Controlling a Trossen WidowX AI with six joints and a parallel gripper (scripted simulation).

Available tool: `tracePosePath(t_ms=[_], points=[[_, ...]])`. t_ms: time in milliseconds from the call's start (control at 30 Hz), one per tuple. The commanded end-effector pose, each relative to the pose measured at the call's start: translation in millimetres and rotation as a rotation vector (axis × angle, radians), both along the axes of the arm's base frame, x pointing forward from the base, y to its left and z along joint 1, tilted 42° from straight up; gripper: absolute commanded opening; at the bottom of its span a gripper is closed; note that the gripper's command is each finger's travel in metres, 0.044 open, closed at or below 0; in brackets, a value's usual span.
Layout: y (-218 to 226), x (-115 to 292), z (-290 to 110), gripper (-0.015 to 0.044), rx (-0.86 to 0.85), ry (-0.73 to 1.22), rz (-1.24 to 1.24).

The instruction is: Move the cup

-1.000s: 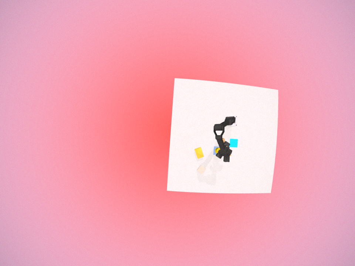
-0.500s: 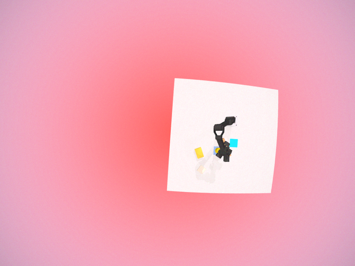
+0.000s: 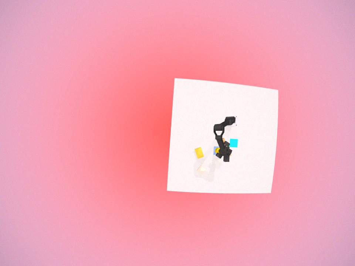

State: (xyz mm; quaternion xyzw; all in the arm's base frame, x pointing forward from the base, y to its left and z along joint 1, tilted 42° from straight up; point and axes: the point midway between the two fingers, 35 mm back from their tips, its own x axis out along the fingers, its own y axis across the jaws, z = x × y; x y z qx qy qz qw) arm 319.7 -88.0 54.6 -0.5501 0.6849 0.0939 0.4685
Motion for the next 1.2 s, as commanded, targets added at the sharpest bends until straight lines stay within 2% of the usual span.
tracePosePath(t_ms=[0,33,700,1167], points=[[-0.1,0.1,0.1,0.0013,0.000,0.000,0.000],[-0.1,0.1,0.1,0.0000,0.000,0.000,0.000],[43.5,-1.7,43.9,0.0000,0.000,0.008,0.001],[43.2,-1.6,42.3,0.0000,-0.003,0.011,0.007]])
